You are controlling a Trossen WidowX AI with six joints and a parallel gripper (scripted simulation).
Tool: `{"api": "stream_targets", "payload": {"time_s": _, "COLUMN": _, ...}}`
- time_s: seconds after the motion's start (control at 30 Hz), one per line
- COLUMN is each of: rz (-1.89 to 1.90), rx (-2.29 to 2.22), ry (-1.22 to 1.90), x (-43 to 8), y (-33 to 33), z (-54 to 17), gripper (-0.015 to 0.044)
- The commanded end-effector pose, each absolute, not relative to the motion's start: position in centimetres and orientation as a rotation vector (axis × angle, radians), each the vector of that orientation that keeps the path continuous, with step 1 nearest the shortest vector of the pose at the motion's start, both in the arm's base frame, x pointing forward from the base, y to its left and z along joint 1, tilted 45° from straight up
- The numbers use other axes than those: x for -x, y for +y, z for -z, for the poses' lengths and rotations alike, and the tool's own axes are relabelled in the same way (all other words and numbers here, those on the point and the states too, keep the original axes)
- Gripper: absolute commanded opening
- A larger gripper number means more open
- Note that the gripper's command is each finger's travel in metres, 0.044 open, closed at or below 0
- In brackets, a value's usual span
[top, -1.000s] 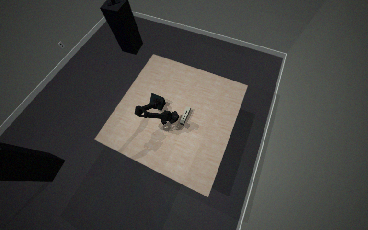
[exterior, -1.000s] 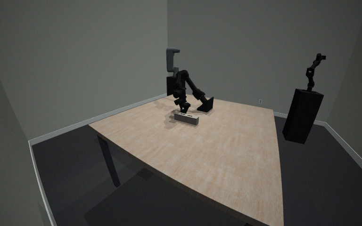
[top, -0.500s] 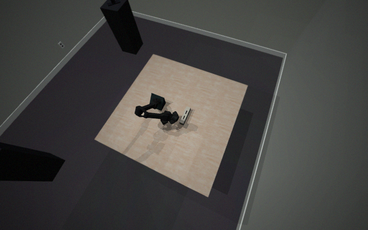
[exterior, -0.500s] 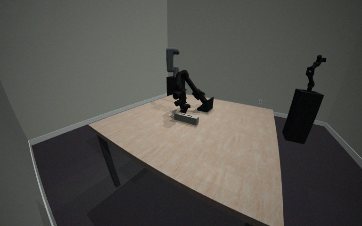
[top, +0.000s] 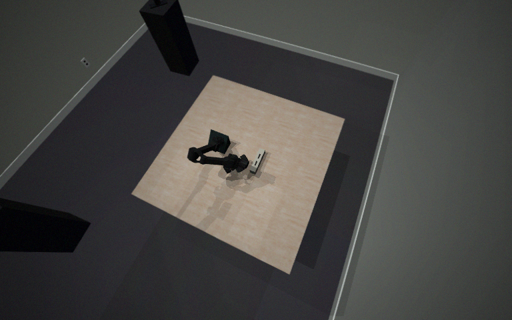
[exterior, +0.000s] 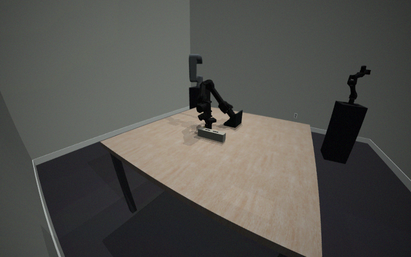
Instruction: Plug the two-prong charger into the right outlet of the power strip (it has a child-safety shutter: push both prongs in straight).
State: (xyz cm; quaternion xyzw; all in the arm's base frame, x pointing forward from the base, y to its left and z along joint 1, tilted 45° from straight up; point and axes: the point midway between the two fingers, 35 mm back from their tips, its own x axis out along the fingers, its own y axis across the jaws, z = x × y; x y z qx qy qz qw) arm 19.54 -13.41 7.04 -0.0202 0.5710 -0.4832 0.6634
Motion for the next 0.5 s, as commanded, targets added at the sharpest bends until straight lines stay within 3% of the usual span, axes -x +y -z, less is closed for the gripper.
{"api": "stream_targets", "payload": {"time_s": 0.0, "rz": 1.09, "rx": 0.041, "ry": 1.286, "x": -19.8, "y": -12.8, "z": -7.6, "gripper": 0.0}}
{"api": "stream_targets", "payload": {"time_s": 0.47, "rz": 1.092, "rx": 0.048, "ry": 1.29, "x": -19.9, "y": -9.5, "z": -10.6, "gripper": 0.0}}
